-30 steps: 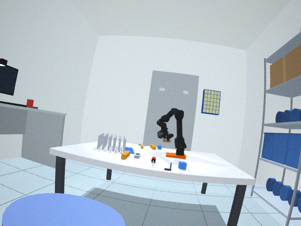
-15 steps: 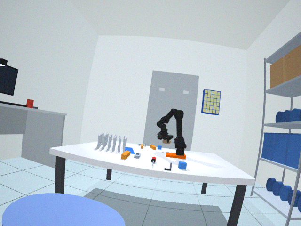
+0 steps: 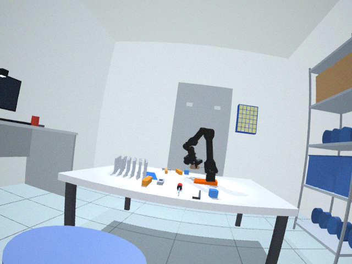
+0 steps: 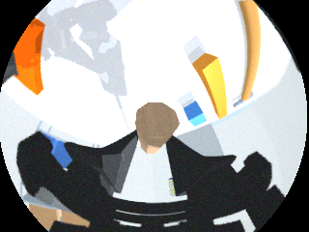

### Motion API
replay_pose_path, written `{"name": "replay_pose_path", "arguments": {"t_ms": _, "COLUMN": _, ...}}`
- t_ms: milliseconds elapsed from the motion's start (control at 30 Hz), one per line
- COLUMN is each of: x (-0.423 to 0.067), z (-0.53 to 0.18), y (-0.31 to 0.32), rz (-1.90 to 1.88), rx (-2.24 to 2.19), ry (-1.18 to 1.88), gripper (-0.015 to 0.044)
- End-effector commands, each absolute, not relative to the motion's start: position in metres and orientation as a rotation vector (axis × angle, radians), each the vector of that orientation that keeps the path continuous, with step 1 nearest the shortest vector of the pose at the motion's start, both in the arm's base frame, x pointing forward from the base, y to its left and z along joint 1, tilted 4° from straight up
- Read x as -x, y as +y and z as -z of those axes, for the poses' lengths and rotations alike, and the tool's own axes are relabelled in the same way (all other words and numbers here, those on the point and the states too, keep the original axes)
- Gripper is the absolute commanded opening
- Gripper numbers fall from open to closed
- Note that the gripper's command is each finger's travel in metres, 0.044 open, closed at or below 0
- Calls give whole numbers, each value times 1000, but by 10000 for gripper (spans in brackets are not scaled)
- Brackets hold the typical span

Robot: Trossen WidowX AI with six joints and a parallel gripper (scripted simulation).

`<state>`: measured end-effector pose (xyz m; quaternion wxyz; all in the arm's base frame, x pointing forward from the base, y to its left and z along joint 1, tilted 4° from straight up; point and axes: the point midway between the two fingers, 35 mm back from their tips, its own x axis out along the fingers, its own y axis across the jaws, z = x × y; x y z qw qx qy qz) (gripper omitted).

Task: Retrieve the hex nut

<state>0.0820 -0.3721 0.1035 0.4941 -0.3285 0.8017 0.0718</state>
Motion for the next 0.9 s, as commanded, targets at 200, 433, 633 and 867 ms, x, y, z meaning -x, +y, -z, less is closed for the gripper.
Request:
{"name": "replay_pose_path", "arguments": {"t_ms": 200, "x": -81, "z": -95, "y": -372, "rz": -169, "rx": 793, "ry": 1953, "gripper": 0}}
{"name": "replay_pose_path", "arguments": {"t_ms": 433, "x": -81, "z": -88, "y": -371, "rz": -169, "rx": 793, "ry": 1953, "gripper": 0}}
{"name": "replay_pose_path", "arguments": {"t_ms": 633, "x": -82, "z": -83, "y": -371, "rz": -169, "rx": 793, "ry": 1953, "gripper": 0}}
{"name": "replay_pose_path", "arguments": {"t_ms": 867, "x": -82, "z": -77, "y": -370, "rz": -169, "rx": 793, "ry": 1953, "gripper": 0}}
